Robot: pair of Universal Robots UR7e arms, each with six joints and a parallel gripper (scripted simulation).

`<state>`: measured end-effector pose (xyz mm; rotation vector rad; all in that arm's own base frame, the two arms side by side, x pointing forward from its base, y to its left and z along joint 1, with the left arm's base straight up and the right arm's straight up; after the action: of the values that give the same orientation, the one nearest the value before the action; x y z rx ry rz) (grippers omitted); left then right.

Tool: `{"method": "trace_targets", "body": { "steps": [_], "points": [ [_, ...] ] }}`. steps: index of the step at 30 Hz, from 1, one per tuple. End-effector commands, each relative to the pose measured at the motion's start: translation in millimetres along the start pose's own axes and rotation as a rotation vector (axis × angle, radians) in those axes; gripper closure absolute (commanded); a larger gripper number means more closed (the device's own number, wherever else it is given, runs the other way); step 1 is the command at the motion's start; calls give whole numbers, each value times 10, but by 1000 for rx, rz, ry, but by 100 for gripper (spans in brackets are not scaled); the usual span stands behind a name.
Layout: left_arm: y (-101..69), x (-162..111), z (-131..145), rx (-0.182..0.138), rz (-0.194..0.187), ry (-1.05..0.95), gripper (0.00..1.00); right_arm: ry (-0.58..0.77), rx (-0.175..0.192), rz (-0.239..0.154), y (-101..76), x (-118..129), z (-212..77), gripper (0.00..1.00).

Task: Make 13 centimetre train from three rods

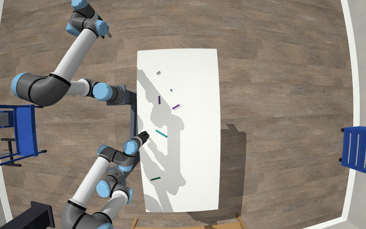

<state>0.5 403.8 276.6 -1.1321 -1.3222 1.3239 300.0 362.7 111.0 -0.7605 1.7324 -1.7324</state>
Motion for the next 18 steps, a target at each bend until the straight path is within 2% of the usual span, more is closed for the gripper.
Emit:
{"method": "trace_targets", "body": {
  "steps": [1,2,18],
  "points": [
    [-4,1,-1,0,-1,0,0,0,0,1,-4,-3,-1,36],
    [-4,1,-1,0,-1,0,0,0,0,1,-4,-3,-1,30],
    [-4,1,-1,0,-1,0,0,0,0,1,-54,-3,-1,30]
  ]
}}
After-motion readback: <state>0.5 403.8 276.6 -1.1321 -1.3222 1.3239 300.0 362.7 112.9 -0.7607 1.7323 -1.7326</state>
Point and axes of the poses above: on each arm, the point where the finger pads meet when closed, its own y axis out along the fingers, its own z axis across the jaws, x = y × z, the point moved 9 cm from there along -y, back along the fingers, and after that the axes turned 9 degrees about -y, right-handed, at the moved point
